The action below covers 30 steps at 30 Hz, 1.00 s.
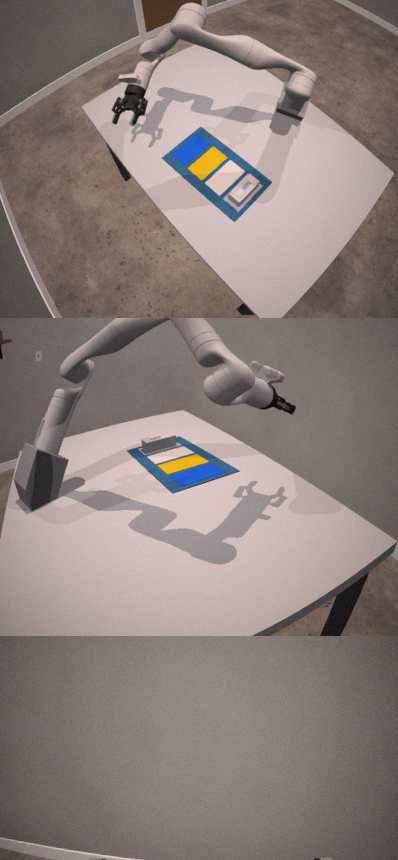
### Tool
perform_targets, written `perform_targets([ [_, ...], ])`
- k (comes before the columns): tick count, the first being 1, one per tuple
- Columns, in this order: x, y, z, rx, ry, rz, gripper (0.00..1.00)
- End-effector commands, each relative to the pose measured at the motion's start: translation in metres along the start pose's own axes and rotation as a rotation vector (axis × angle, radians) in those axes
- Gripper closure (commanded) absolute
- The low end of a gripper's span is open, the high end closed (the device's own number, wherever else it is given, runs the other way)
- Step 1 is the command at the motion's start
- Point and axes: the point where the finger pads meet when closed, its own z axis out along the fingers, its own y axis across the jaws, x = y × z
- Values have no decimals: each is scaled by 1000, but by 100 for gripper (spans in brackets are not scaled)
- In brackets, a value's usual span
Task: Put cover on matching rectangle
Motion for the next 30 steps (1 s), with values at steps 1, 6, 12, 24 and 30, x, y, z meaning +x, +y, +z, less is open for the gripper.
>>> perform_targets([
  [1,1,0,0,-1,0,-2,0],
  [6,1,0,0,-1,0,-2,0],
  [12,1,0,0,-1,0,-2,0],
  [24,0,-2,0,6,-2,-14,0],
  [30,-2,-6,1,23,-8,-31,0],
])
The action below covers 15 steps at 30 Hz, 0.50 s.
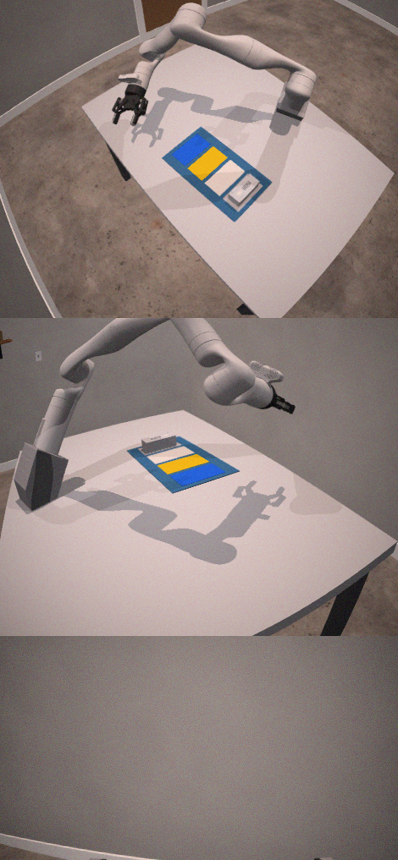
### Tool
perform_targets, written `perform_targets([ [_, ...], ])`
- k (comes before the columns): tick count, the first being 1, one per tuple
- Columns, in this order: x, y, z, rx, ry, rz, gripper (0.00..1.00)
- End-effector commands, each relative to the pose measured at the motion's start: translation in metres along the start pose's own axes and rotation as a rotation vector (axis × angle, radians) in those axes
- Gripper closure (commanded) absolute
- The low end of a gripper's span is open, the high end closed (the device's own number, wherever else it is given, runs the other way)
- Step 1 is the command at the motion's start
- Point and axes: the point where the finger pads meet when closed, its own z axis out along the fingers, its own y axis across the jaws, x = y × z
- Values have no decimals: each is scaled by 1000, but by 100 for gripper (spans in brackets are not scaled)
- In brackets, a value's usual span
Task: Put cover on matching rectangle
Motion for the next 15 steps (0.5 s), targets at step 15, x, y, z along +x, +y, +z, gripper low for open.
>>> perform_targets([
  [15,-15,-22,3,94,-37,-136,0],
])
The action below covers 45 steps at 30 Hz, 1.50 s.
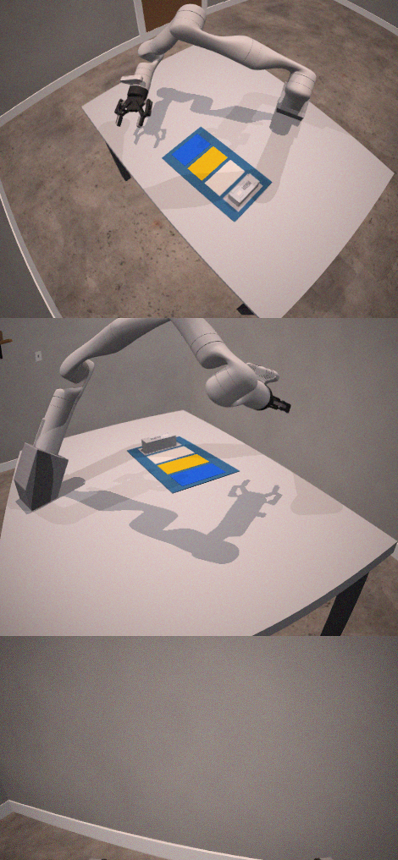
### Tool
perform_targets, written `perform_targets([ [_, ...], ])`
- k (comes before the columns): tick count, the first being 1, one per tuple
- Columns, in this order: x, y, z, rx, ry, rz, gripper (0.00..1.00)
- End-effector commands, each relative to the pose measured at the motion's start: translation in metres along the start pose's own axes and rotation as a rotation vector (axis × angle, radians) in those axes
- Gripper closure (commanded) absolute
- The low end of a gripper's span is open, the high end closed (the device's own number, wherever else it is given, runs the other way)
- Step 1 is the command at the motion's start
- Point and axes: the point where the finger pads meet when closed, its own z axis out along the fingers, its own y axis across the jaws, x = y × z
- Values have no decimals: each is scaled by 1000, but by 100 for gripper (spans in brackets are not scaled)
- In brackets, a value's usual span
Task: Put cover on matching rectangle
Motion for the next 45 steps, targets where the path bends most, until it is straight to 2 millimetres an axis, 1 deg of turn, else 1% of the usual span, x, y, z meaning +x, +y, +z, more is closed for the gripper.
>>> perform_targets([
  [1,-4,-9,3,37,-14,-52,0],
  [4,-9,-17,5,69,-27,-101,0],
  [6,-9,-17,5,69,-27,-101,0],
  [13,-20,-42,11,164,-66,-242,0],
  [21,-40,-77,20,297,-121,-439,0],
  [23,-40,-77,20,297,-121,-439,0],
  [28,-55,-98,26,386,-170,-586,0],
  [38,-85,-155,40,607,-262,-918,0],
  [40,-85,-155,40,607,-262,-918,0],
  [41,-86,-159,44,620,-266,-956,0],
  [45,-103,-187,48,734,-315,-1108,0],
])
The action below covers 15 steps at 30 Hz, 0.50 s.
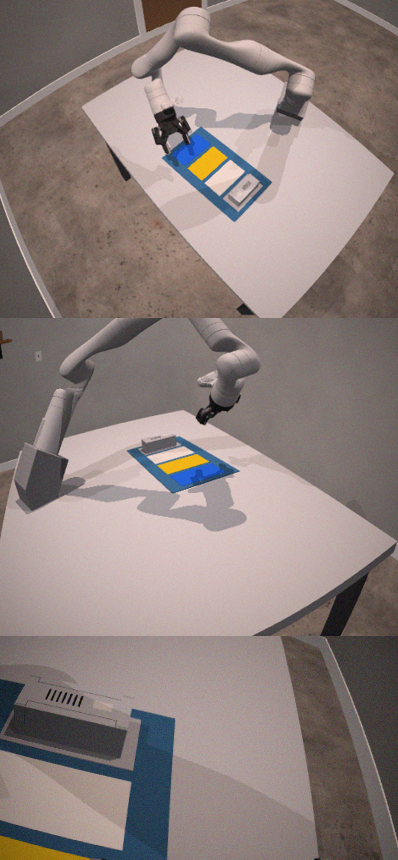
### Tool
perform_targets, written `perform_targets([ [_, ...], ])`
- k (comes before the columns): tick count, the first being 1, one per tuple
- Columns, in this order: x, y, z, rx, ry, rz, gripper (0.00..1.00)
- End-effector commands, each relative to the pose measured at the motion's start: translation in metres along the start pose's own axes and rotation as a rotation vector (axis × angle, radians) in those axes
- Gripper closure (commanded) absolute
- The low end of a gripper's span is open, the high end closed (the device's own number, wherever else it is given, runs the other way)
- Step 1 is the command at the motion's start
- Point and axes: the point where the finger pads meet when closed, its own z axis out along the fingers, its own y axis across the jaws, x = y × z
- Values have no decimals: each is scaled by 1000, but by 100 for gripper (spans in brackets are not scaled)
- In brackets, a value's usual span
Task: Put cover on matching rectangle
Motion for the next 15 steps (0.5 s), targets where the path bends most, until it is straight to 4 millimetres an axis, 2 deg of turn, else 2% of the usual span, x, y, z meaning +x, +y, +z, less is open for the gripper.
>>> perform_targets([
  [1,20,-7,24,94,-49,-155,0],
  [10,55,-41,79,336,-161,-533,0],
  [12,55,-41,79,336,-161,-533,0],
  [15,65,-51,97,403,-193,-635,0],
])
